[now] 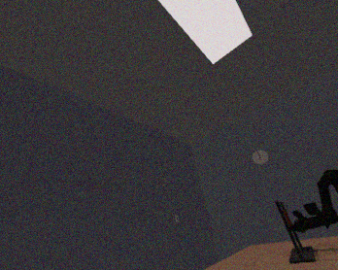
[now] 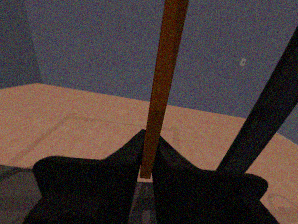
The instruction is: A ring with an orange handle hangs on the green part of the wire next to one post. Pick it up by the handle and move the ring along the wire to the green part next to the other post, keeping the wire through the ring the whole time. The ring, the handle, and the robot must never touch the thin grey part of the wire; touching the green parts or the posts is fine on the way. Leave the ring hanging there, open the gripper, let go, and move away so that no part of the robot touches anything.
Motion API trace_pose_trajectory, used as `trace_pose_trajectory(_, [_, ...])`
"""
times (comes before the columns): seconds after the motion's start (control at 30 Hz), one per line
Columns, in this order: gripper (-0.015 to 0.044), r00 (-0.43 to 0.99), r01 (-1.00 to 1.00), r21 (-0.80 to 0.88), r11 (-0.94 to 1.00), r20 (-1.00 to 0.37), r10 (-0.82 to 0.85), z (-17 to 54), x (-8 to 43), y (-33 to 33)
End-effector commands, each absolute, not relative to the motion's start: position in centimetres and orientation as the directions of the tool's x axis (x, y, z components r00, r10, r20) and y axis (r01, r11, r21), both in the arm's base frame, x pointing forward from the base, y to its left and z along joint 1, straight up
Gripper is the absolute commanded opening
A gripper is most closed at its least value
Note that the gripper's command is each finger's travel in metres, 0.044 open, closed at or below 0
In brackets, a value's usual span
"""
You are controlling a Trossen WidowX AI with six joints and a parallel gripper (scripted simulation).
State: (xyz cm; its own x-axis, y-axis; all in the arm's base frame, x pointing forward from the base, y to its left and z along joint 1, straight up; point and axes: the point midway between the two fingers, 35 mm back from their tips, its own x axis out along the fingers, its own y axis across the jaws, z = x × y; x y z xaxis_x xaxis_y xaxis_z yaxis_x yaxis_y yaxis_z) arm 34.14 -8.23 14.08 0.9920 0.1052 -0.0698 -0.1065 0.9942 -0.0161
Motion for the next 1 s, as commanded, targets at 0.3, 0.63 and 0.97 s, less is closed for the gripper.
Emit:
trace_pose_trajectory(0.3, [-0.015, 0.992, -0.109, -0.013, 0.994, -0.067, 0.108, 14.33, 34.1, -8.19])
trace_pose_trajectory(0.63, [-0.015, 0.992, -0.109, -0.013, 0.994, -0.067, 0.108, 14.33, 34.1, -8.19])
trace_pose_trajectory(0.97, [-0.015, 0.992, -0.111, -0.012, 0.994, -0.067, 0.11, 14.32, 34.01, -7.24])
